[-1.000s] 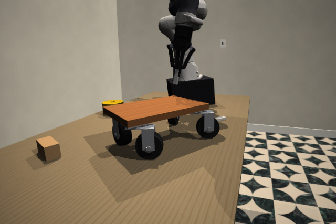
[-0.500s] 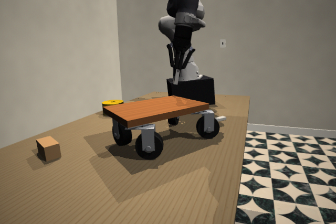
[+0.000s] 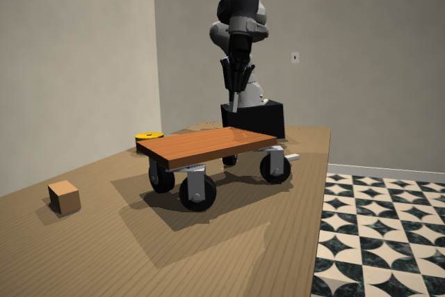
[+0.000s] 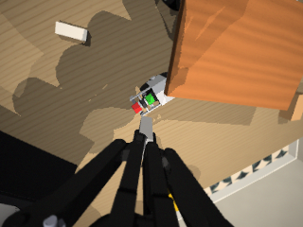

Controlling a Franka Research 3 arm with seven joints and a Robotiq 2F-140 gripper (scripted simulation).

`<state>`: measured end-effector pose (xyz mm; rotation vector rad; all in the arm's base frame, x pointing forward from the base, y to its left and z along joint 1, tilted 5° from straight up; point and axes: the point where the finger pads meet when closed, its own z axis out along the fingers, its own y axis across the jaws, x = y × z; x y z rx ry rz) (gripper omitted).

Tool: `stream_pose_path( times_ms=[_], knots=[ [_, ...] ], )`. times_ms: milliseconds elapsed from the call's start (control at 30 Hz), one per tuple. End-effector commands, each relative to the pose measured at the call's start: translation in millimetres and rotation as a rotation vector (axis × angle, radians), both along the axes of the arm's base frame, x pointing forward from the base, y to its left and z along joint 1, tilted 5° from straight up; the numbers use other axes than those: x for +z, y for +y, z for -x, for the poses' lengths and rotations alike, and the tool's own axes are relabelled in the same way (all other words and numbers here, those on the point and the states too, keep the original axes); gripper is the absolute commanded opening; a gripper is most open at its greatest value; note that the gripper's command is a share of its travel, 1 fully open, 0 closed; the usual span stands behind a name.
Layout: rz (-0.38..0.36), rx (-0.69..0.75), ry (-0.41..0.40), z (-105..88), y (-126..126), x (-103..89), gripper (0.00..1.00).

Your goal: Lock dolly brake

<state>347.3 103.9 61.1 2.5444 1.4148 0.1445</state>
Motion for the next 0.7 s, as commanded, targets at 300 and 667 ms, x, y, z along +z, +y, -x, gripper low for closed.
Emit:
stream_pose_path(
  times_ms=[300, 667],
  knots=[
    [0.014, 0.466, 0.134, -1.2, 0, -9.1, 0.0],
    [0.019, 0.687, 0.207, -2.1, -1, -28.8, 0.0]
  ],
)
